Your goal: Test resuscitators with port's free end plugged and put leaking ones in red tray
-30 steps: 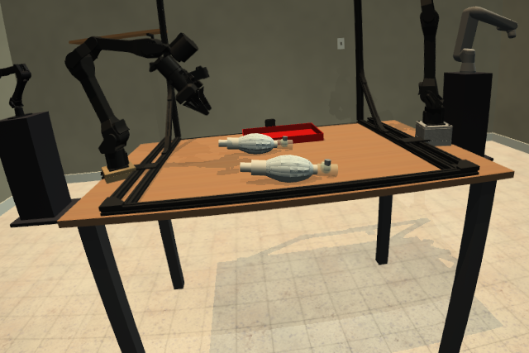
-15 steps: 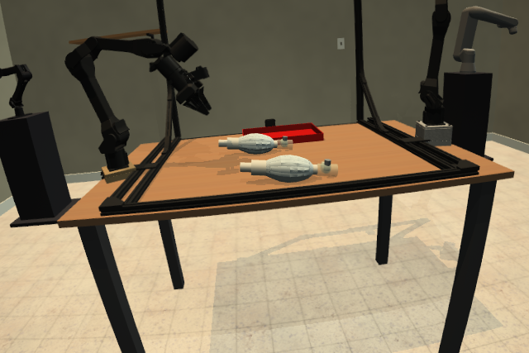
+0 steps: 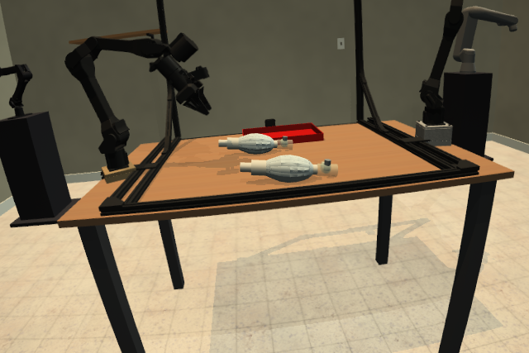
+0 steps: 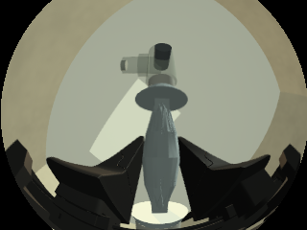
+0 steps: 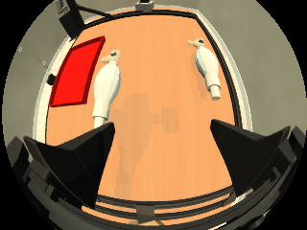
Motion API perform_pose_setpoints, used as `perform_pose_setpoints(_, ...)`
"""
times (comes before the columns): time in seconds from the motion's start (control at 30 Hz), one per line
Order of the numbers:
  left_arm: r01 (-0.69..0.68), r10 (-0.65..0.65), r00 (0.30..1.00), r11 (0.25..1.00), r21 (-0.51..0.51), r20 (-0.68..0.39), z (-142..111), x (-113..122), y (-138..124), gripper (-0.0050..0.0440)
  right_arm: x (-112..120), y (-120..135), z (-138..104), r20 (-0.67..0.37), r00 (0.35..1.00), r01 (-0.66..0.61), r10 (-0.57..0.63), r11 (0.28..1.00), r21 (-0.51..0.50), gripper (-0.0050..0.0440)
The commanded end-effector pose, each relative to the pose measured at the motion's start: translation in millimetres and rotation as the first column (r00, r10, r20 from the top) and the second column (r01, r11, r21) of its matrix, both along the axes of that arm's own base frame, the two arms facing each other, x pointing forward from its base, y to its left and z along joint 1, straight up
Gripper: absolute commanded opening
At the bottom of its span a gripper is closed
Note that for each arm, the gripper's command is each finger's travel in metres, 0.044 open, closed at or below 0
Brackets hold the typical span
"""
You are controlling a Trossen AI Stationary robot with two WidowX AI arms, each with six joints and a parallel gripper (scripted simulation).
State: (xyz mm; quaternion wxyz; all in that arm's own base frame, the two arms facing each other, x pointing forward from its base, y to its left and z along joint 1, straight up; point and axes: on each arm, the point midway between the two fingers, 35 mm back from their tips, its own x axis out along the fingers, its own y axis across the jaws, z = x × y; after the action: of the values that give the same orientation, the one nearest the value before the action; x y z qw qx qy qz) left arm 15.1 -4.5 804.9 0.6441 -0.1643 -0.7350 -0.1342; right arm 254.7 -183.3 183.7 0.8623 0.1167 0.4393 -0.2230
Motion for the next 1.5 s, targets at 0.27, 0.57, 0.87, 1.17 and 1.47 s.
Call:
perform_pose_setpoints(0.27,-0.415,0.415,0.910,0.910,0.010,0.011,-1,3,4,0.0000,0,0,0,0.001,1.000,0.000,0.000,1.000,-0.003,0.0440)
perform_pose_setpoints(0.57,-0.391,0.400,0.903,0.917,0.085,-0.158,-7,57,3,0.0000,0,0,0,0.000,1.000,-0.001,0.001,1.000,-0.001,0.0440)
perform_pose_setpoints(0.87,-0.303,0.407,0.722,0.913,0.272,-0.559,-60,192,-1,0.0000,0,0,0,0.000,1.000,-0.001,0.001,1.000,-0.001,0.0440)
perform_pose_setpoints(1.17,-0.230,0.413,0.564,0.910,0.344,-0.715,-107,257,-2,0.0000,0,0,1,0.003,1.000,0.000,0.000,1.000,-0.002,0.0440)
perform_pose_setpoints(1.47,-0.084,0.420,0.252,0.907,0.412,-0.872,-201,325,-2,0.0000,0,0,1,0.003,1.000,0.000,0.000,1.000,-0.002,0.0440)
